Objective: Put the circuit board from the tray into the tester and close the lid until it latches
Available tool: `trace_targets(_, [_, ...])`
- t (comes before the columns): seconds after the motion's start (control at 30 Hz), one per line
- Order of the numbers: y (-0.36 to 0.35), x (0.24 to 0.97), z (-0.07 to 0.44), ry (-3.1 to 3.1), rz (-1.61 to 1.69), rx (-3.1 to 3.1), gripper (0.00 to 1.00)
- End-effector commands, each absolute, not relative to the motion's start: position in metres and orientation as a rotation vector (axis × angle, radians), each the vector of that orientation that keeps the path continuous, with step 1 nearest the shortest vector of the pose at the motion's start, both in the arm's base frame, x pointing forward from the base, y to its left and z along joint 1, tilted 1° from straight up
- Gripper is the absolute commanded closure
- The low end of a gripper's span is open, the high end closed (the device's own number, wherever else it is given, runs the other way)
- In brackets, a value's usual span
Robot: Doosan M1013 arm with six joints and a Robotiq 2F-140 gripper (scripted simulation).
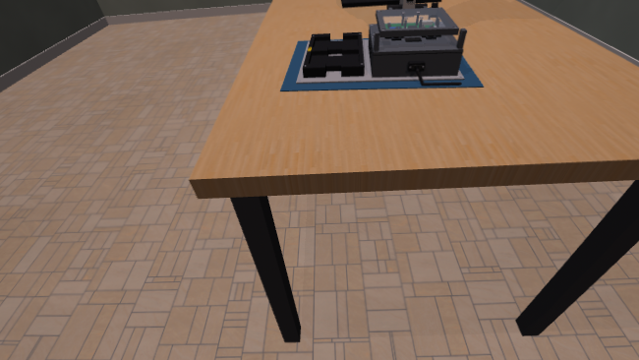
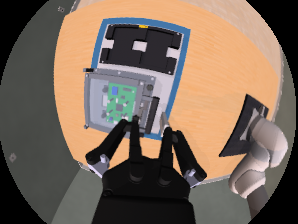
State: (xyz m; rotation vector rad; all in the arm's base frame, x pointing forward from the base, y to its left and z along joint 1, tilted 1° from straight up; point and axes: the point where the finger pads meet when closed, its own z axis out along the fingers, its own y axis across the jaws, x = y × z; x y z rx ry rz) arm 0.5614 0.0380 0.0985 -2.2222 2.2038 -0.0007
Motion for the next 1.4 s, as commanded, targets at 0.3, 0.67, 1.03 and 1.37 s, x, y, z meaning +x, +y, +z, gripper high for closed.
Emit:
trace_targets(0.3, [0.038,0.561,0.114,2.203,-0.001,-2.222,0.70])
trace_targets(0.67, [0.038,0.561,0.143,2.203,-0.001,-2.222,0.70])
trace_targets(1.03, [0.037,0.561,0.170,2.203,-0.001,-2.222,0.70])
trace_targets(1.37, [0.037,0.561,0.191,2.203,-0.001,-2.222,0.70])
